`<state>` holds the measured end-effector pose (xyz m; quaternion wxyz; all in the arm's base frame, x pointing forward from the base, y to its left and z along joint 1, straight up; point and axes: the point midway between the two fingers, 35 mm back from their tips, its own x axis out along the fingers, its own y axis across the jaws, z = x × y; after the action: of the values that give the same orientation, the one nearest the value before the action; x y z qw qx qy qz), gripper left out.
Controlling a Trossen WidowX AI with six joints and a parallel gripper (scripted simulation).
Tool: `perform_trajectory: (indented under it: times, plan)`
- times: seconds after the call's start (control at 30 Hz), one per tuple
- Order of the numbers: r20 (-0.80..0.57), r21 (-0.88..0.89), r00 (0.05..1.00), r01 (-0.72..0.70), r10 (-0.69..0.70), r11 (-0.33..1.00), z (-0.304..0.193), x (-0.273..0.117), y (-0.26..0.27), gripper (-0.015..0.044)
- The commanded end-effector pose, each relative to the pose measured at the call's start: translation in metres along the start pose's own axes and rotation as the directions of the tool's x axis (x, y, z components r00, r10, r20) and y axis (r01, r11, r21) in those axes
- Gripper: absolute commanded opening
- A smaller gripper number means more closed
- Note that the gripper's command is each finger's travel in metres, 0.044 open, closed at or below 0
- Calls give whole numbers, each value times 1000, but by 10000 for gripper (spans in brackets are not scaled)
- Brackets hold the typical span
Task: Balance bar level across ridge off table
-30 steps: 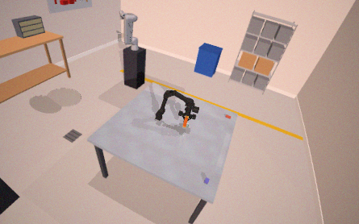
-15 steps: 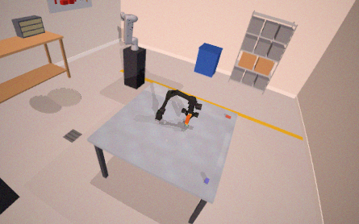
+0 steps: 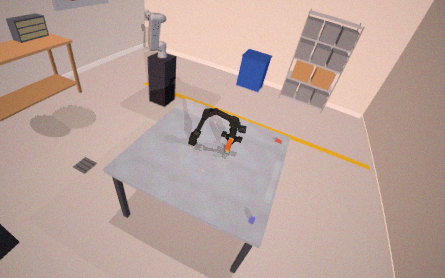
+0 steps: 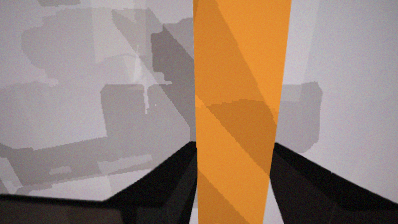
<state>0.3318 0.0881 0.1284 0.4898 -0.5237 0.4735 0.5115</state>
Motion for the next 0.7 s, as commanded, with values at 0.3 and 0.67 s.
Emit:
perform_trajectory:
  times: [0.3, 0.67]
  plan:
    - [2, 7, 1000, -2, 2, 1000, 0, 22, 0, 0]
    - [2, 7, 1000, -2, 2, 1000, -1, 29, 0, 0]
